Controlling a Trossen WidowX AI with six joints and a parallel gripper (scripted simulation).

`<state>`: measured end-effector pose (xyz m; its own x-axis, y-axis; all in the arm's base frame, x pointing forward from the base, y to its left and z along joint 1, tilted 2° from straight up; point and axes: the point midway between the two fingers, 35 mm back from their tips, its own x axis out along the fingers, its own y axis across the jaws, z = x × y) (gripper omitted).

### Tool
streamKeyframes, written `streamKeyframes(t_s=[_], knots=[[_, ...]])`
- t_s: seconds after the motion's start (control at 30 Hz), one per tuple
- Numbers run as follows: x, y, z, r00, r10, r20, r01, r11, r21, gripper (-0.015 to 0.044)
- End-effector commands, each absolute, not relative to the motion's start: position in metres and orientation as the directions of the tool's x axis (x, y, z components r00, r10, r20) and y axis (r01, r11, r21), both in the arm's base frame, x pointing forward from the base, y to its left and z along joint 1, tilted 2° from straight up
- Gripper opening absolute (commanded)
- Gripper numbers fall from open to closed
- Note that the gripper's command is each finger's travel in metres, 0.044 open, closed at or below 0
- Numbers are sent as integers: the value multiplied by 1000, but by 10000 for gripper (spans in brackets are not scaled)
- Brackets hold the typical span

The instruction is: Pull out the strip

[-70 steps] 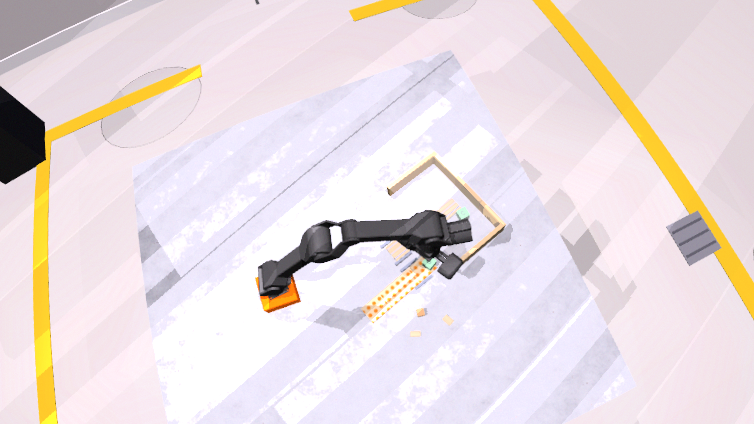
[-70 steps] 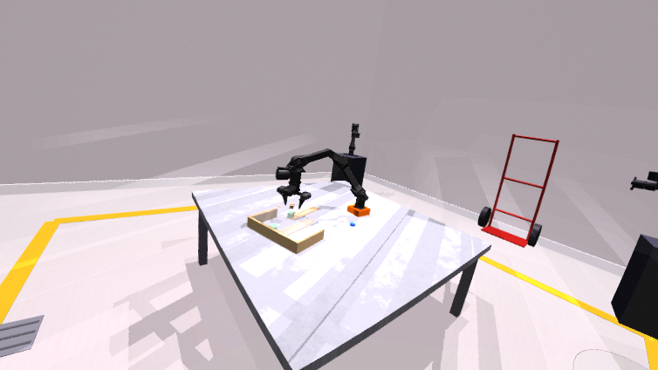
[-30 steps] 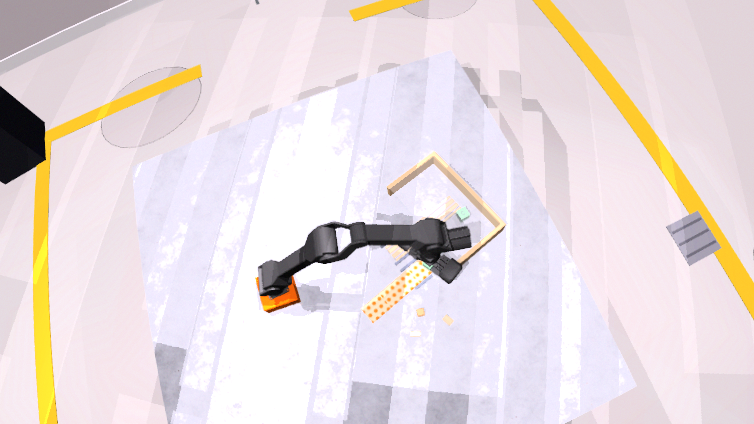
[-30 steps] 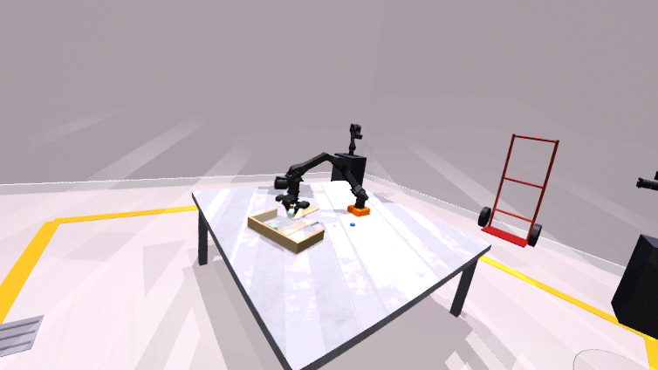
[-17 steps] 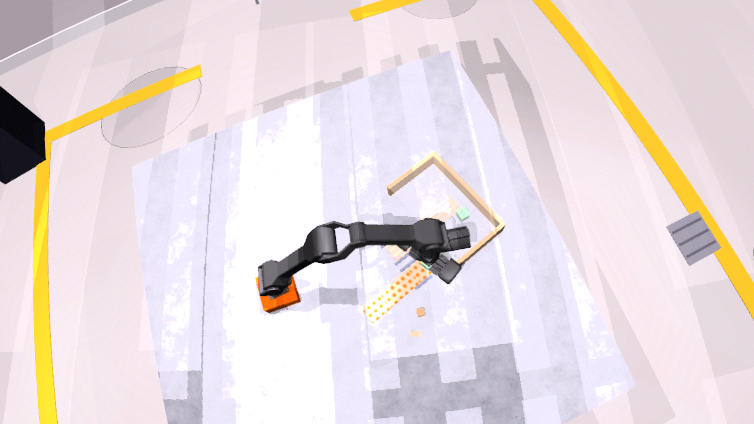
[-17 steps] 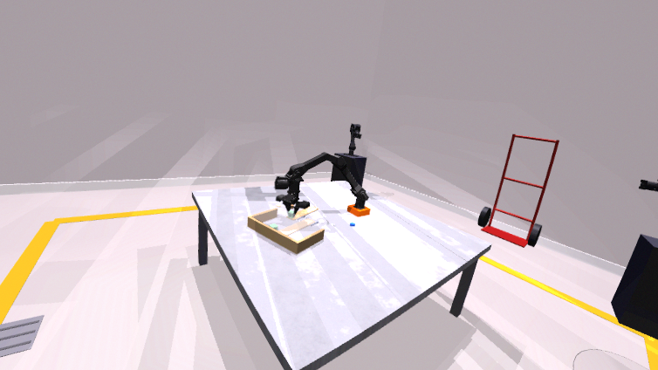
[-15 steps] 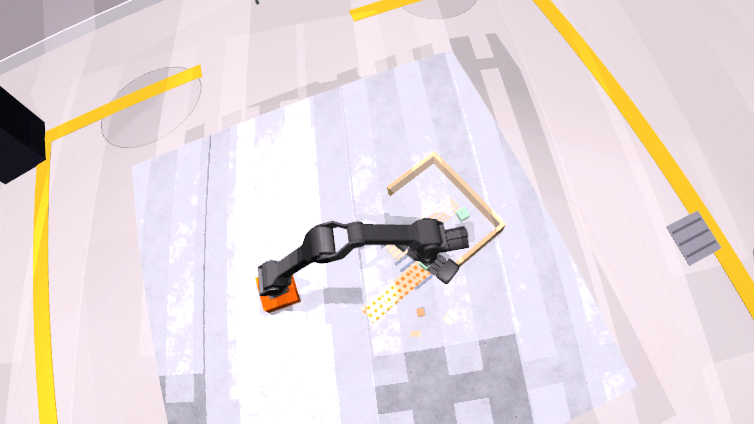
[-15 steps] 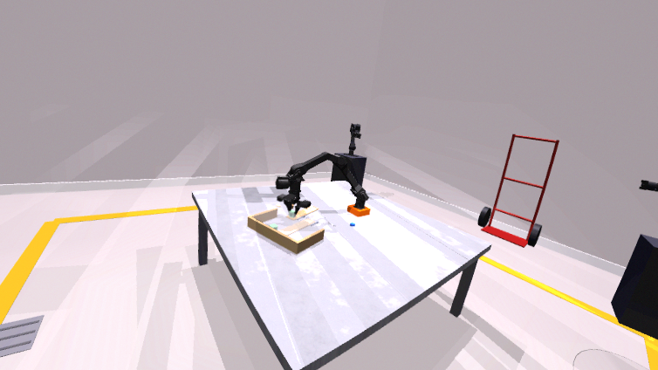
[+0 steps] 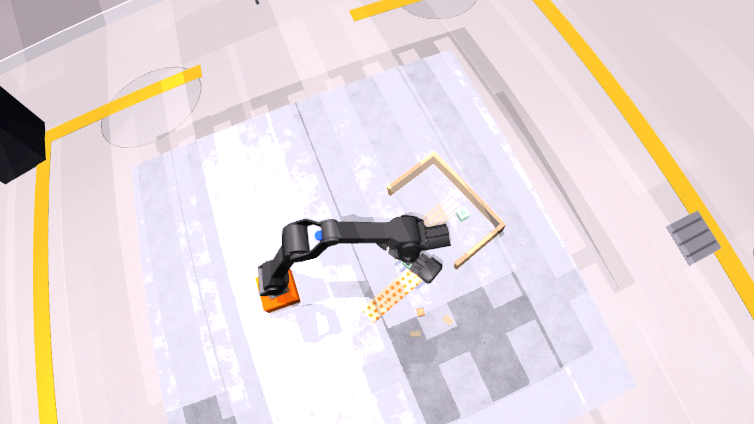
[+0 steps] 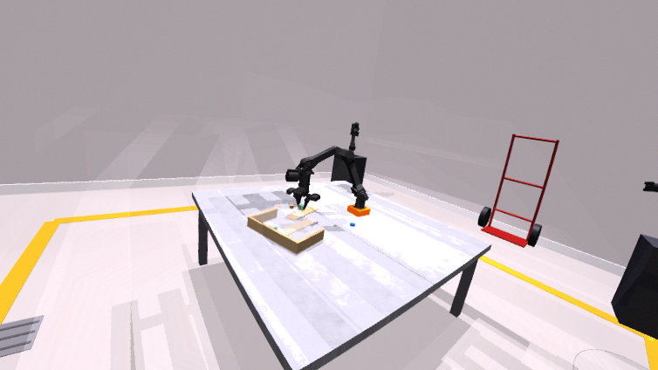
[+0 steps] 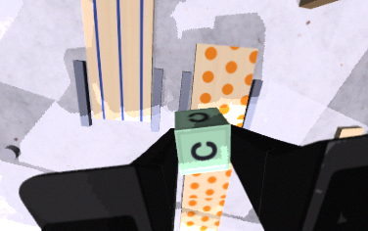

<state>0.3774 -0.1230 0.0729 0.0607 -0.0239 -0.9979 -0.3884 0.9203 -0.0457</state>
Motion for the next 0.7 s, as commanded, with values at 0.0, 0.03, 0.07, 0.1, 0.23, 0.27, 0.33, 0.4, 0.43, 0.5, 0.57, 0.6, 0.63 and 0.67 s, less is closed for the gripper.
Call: streamKeyframes(t_s=[0.0, 0.03, 0.07, 0.1, 0.23, 0.27, 0.33, 0.4, 0.43, 0.5, 0.57, 0.6, 0.63, 0.67], knots=[[372, -122, 75, 62, -31, -998, -385, 921, -52, 0], [370, -121, 75, 62, -31, -998, -385, 921, -52, 0], [366, -120, 75, 62, -31, -998, -385, 921, -52, 0], [363, -119, 75, 61, -30, -998, -385, 921, -52, 0], [350, -115, 75, 60, -30, -998, -385, 921, -51, 0], [347, -114, 75, 60, -30, -998, -385, 921, -51, 0], [340, -112, 75, 59, -30, -998, -385, 921, -50, 0], [334, -109, 74, 59, -30, -998, -385, 922, -50, 0], [330, -108, 74, 58, -29, -998, -385, 922, -50, 0], [324, -106, 73, 58, -29, -998, -385, 922, -49, 0], [317, -104, 72, 57, -29, -998, -385, 922, -49, 0], [313, -103, 72, 57, -29, -998, -385, 922, -49, 0], [310, -102, 71, 56, -29, -998, -385, 921, -48, 0], [306, -100, 71, 56, -28, -998, -386, 921, -48, 0]])
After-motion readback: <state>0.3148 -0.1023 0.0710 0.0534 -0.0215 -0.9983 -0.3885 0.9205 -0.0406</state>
